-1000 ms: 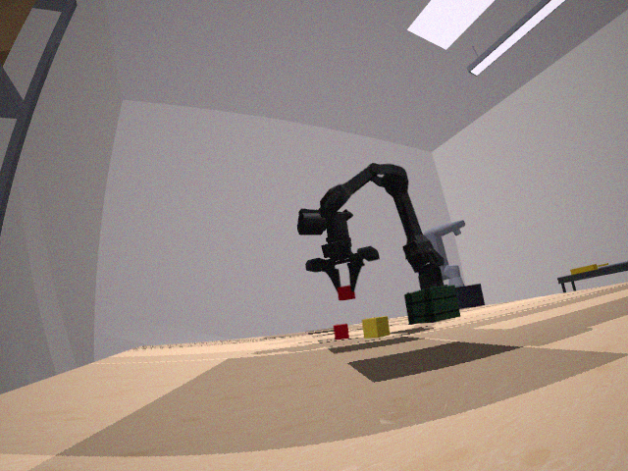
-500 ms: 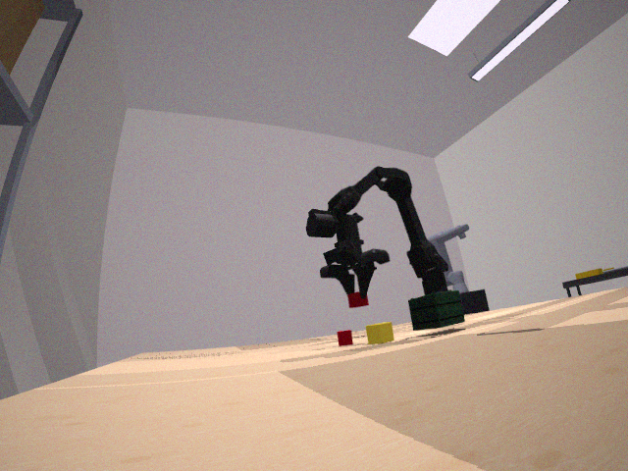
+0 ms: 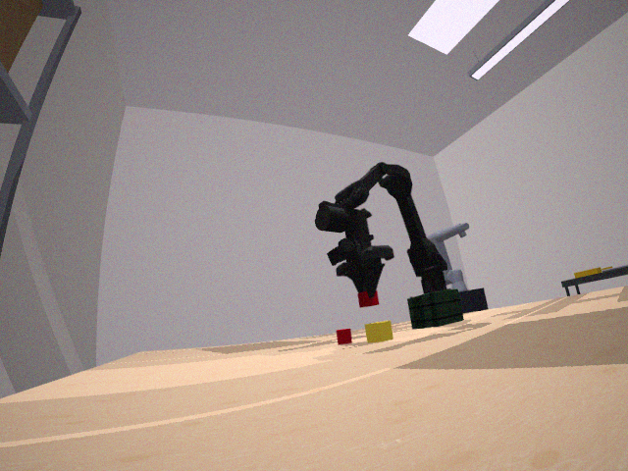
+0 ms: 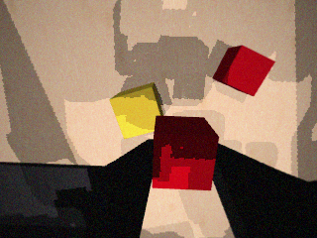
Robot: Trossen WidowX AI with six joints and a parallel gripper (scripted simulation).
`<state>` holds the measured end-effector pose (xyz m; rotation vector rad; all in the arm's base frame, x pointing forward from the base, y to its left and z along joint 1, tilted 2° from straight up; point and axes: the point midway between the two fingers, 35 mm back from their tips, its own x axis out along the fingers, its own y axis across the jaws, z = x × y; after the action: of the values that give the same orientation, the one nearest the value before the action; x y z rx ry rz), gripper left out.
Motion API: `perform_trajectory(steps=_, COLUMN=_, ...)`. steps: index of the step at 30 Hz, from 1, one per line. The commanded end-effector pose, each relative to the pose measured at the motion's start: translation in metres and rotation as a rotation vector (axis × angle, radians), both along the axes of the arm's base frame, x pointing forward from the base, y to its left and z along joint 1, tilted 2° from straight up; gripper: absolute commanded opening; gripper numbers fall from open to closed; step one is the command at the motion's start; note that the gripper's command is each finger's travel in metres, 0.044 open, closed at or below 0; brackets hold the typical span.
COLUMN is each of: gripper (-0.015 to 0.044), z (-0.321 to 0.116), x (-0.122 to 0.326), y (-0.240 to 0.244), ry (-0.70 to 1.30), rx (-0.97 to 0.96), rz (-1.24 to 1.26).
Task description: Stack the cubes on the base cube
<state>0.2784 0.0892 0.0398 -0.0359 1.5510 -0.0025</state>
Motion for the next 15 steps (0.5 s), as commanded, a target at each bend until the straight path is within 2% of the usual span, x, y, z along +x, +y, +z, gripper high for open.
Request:
perform_trajectory(steps=1, gripper=0.0105, z=-0.003, x=-0.003, y=0.011, ry=-0.002, rx=0.003, rz=-0.099)
perform_trajectory(steps=15, gripper=0.0105, z=-0.01, x=-0.017, y=0.045, ry=-0.008, rx=0.011, rz=-0.437)
